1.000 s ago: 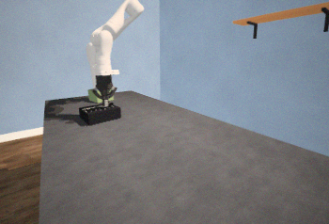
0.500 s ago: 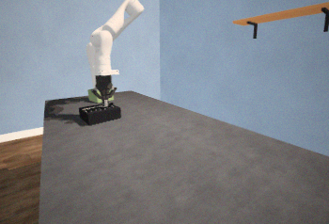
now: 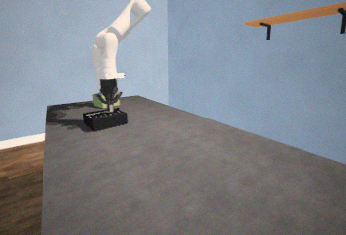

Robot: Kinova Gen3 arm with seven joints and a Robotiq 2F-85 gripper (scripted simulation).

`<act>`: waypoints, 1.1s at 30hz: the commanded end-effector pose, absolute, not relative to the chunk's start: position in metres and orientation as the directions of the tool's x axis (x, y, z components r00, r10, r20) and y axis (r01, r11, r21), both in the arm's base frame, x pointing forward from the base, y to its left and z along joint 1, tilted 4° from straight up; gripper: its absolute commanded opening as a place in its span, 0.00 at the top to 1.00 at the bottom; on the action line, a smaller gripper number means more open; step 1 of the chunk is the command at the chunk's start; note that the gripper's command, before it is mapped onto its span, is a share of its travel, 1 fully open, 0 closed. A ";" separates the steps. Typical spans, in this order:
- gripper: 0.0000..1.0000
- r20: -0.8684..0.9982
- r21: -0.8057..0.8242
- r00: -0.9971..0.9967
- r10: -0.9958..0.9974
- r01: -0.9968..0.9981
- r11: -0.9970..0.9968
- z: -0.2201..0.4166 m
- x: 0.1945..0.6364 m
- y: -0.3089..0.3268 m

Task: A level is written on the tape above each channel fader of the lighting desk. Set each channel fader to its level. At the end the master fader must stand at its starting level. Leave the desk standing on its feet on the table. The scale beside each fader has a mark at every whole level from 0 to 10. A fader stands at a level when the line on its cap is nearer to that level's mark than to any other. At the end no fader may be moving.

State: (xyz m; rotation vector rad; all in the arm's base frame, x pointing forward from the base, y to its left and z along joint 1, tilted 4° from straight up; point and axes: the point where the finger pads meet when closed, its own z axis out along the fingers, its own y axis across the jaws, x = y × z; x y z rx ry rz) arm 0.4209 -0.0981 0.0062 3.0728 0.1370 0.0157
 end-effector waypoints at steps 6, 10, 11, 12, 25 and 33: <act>1.00 0.008 0.065 0.996 0.088 0.087 -0.994 0.007 0.418 -0.098; 1.00 0.008 0.065 0.996 0.088 0.087 -0.994 0.007 0.417 -0.098; 1.00 0.008 0.065 0.996 0.088 0.087 -0.994 0.007 0.417 -0.098; 1.00 0.008 0.065 0.996 0.088 0.087 -0.994 0.007 0.416 -0.098; 1.00 0.008 0.065 0.996 0.088 0.087 -0.994 0.007 0.416 -0.098; 1.00 0.008 0.065 0.996 0.088 0.087 -0.994 0.007 0.416 -0.098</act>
